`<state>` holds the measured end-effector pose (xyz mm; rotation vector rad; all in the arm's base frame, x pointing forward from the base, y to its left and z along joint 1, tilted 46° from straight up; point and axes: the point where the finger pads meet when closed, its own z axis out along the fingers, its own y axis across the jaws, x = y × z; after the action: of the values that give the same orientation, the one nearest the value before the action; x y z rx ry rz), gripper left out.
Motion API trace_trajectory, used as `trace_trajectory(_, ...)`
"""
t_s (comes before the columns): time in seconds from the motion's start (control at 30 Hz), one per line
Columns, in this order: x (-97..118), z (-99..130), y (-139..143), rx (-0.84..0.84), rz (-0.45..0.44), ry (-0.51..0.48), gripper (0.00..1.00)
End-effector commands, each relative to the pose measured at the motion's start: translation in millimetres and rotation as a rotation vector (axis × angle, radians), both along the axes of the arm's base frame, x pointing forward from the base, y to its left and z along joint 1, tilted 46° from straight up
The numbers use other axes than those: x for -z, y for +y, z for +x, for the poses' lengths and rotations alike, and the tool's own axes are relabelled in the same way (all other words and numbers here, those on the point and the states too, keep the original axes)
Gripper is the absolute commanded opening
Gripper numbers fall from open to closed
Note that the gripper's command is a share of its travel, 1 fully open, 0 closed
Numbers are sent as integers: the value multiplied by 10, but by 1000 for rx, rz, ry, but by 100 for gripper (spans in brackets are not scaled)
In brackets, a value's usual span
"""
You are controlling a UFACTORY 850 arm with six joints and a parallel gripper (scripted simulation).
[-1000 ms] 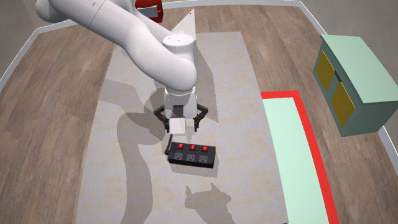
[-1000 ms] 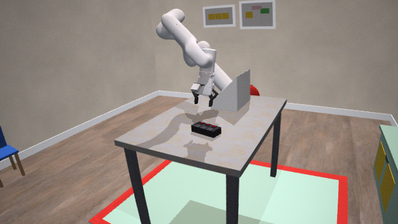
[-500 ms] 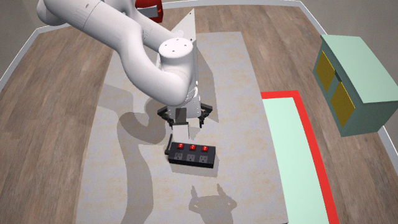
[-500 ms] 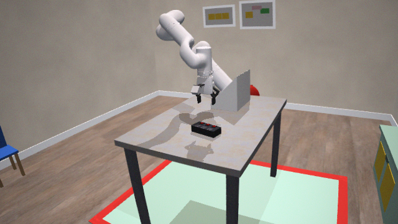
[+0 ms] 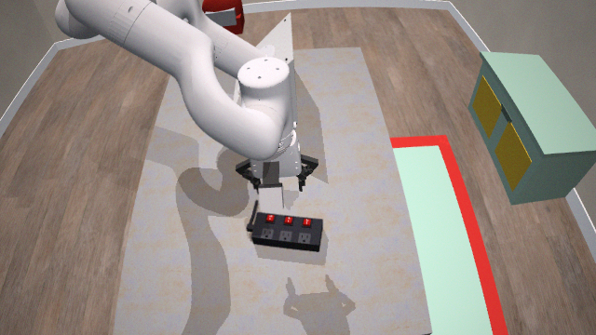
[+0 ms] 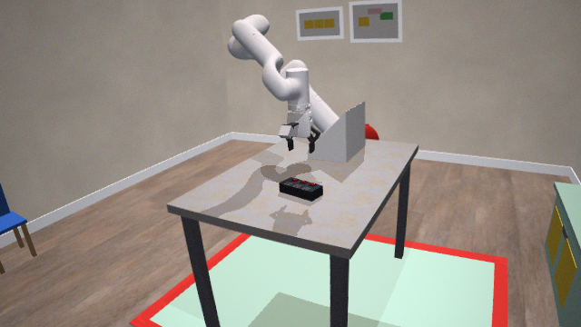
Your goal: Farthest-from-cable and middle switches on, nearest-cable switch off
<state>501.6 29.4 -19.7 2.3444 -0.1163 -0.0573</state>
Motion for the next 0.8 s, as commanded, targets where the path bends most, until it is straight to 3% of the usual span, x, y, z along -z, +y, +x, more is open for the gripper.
trace_trajectory(0.0,10,14,5,-18,3,16,100)
trace_trajectory(0.1,64,35,-1,-83,10,82,100)
trace_trajectory(0.33,352,133,-40,-346,37,343,100)
trace_trajectory(0.4,352,133,-40,-346,37,343,100)
trace_trajectory(0.43,404,149,-47,-445,47,443,100)
trace_trajectory(0.77,799,244,-113,-768,75,746,100)
